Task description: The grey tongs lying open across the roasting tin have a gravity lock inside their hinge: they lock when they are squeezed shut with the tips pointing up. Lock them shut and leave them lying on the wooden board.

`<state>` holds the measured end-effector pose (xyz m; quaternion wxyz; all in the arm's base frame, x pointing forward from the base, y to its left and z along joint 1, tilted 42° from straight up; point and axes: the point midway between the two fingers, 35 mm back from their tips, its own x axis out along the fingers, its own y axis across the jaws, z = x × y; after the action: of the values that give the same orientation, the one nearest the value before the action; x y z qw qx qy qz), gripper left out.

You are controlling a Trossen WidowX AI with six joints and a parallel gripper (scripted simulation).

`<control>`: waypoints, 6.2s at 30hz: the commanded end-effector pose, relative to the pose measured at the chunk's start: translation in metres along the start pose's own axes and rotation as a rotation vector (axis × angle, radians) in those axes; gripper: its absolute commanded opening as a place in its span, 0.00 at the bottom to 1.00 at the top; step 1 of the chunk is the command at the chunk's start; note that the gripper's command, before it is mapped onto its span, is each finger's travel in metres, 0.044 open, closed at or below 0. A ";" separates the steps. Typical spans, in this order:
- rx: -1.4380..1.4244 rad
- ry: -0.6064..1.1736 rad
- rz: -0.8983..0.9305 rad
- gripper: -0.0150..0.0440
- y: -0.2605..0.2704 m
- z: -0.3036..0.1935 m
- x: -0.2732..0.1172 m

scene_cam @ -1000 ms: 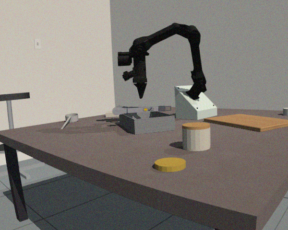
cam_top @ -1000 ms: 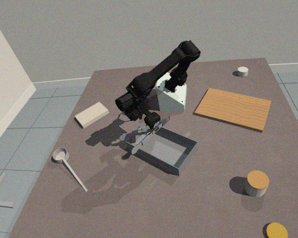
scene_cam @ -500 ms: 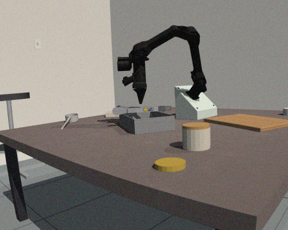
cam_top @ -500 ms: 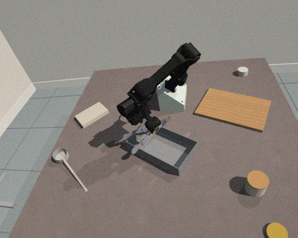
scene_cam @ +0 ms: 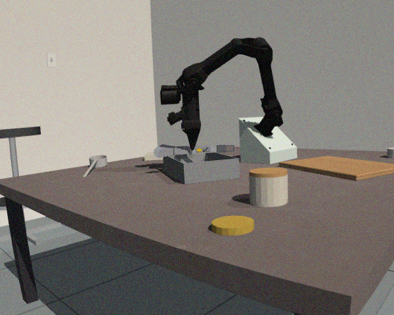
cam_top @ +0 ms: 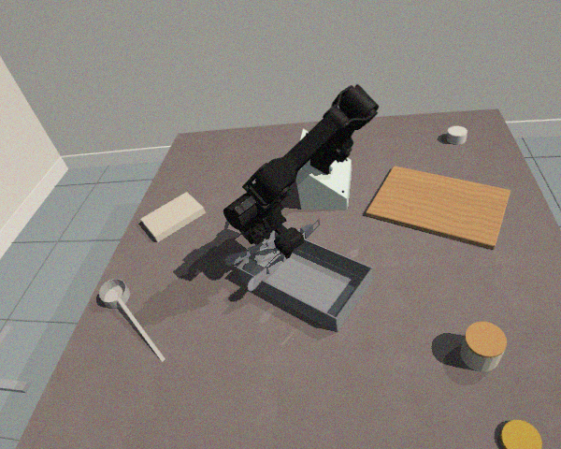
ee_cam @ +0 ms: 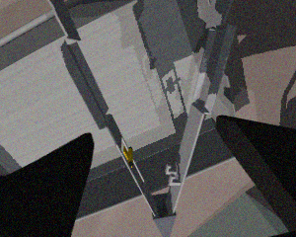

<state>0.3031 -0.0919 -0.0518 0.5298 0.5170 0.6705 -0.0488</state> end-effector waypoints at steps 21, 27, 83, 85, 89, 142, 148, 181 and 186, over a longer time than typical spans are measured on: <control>0.005 0.008 0.007 1.00 0.000 -0.005 0.041; 0.005 0.009 0.008 1.00 0.000 -0.006 0.048; -0.001 0.005 0.003 0.10 0.000 -0.004 0.044; -0.001 0.005 0.003 0.01 0.000 -0.004 0.044; -0.001 0.005 0.003 0.00 0.000 -0.004 0.044; -0.681 -0.007 -0.004 0.00 0.148 -0.151 -0.035; -0.813 0.004 0.012 0.00 0.163 -0.189 -0.036; -1.221 0.012 -0.083 0.00 0.181 -0.317 -0.017; -1.294 0.010 -0.087 0.00 0.179 -0.340 -0.016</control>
<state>0.2189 0.1824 0.1889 0.7233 0.0802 0.5966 0.3382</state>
